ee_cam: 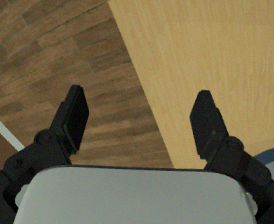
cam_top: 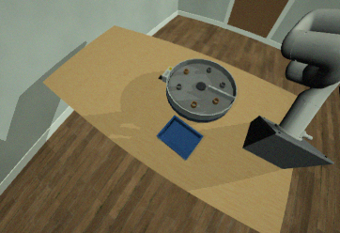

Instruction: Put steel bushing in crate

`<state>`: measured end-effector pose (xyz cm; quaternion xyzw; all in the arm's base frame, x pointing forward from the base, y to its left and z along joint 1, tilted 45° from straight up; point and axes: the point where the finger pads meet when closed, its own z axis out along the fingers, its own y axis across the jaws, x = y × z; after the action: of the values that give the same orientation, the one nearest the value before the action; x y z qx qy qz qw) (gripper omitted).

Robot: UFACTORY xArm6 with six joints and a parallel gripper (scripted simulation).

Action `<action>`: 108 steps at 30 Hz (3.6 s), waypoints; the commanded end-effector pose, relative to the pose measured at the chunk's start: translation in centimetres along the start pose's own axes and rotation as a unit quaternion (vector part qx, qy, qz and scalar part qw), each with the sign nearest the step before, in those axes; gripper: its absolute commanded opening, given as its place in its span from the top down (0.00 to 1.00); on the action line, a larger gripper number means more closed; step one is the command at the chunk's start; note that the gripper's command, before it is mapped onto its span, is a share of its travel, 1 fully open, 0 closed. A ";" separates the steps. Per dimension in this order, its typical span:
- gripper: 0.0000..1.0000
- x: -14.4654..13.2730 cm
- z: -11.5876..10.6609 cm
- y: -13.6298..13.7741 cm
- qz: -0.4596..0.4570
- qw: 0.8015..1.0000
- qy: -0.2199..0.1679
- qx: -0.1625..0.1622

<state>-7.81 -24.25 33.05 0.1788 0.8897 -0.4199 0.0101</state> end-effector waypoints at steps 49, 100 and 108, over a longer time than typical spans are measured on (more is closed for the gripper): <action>0.00 -14.6 4.2 10.0 -0.602 0.752 -0.167 -0.209; 0.00 -27.5 -0.7 29.0 -0.978 -0.011 -0.185 -0.099; 0.00 -28.4 -2.3 32.5 -0.976 -0.133 -0.162 -0.061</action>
<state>28.47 -13.82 15.84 0.9582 -0.1420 -0.0594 0.2414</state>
